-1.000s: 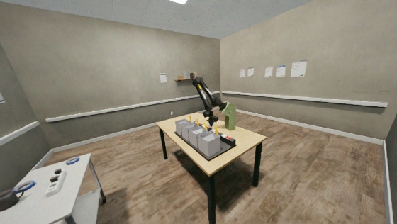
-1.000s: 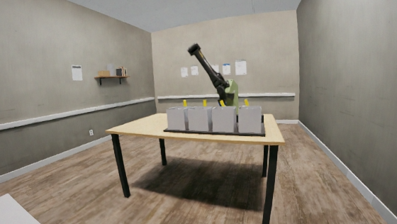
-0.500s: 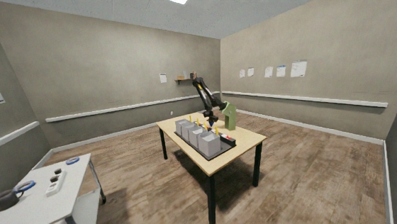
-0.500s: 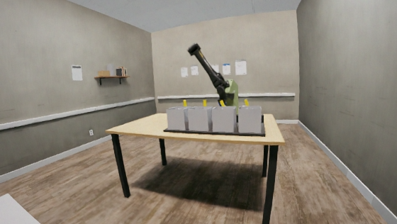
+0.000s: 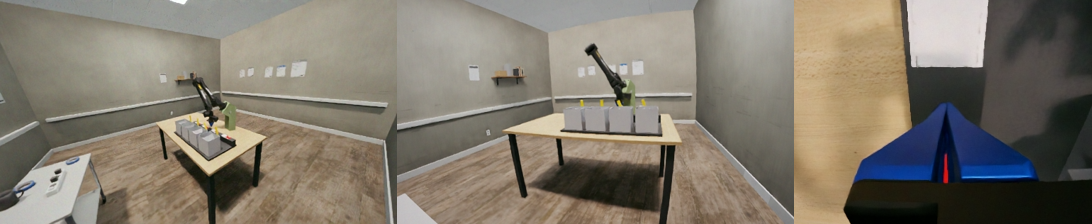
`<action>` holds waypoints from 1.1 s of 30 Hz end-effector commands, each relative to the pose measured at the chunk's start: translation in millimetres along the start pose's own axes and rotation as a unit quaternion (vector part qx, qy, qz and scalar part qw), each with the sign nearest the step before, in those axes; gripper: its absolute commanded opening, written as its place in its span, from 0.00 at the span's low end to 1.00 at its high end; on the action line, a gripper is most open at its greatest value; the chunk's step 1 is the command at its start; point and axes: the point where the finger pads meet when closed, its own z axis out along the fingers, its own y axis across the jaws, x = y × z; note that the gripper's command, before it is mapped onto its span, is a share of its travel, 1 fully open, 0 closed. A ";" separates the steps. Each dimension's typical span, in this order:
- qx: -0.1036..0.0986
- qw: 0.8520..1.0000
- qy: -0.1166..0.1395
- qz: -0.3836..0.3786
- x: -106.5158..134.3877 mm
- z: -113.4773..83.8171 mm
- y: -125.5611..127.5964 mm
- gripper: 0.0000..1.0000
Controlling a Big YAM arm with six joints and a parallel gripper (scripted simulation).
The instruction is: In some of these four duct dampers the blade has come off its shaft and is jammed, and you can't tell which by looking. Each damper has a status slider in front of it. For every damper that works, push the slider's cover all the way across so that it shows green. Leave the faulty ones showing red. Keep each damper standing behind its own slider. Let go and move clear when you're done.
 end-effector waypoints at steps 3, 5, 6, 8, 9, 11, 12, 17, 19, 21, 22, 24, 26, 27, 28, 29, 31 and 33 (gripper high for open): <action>-0.001 1.000 0.005 0.005 3.2 3.9 -0.6 0.00; 0.001 1.000 0.004 0.004 3.1 4.2 -1.7 0.00; 0.001 1.000 0.004 0.003 3.0 4.6 -1.8 0.00; 0.000 1.000 0.004 0.001 2.8 5.8 -1.8 0.00; 0.000 1.000 0.004 0.001 2.8 6.3 -2.1 0.00; 0.001 1.000 0.004 0.001 2.7 7.4 -2.7 0.00; 0.001 1.000 0.004 0.001 2.7 8.0 -3.0 0.00; -0.001 1.000 0.004 0.000 2.8 9.7 -0.6 0.00; 0.000 1.000 0.004 0.001 2.7 11.2 -1.8 0.00; 0.001 1.000 0.004 0.001 2.7 12.8 -2.8 0.00; 0.001 1.000 0.004 0.001 2.7 13.5 -2.8 0.00; 0.001 1.000 0.004 0.001 2.7 15.0 -2.6 0.00; -0.001 1.000 0.004 0.000 2.8 16.4 -0.8 0.00; -0.001 1.000 0.004 0.000 2.8 17.1 -0.7 0.00; 0.000 1.000 0.004 0.001 2.7 17.9 -1.3 0.00; 0.001 1.000 0.004 0.001 2.7 18.7 -2.1 0.00; 0.001 1.000 0.004 0.001 2.7 19.5 -2.5 0.00; 0.005 1.000 0.004 0.003 3.6 18.1 -3.5 0.00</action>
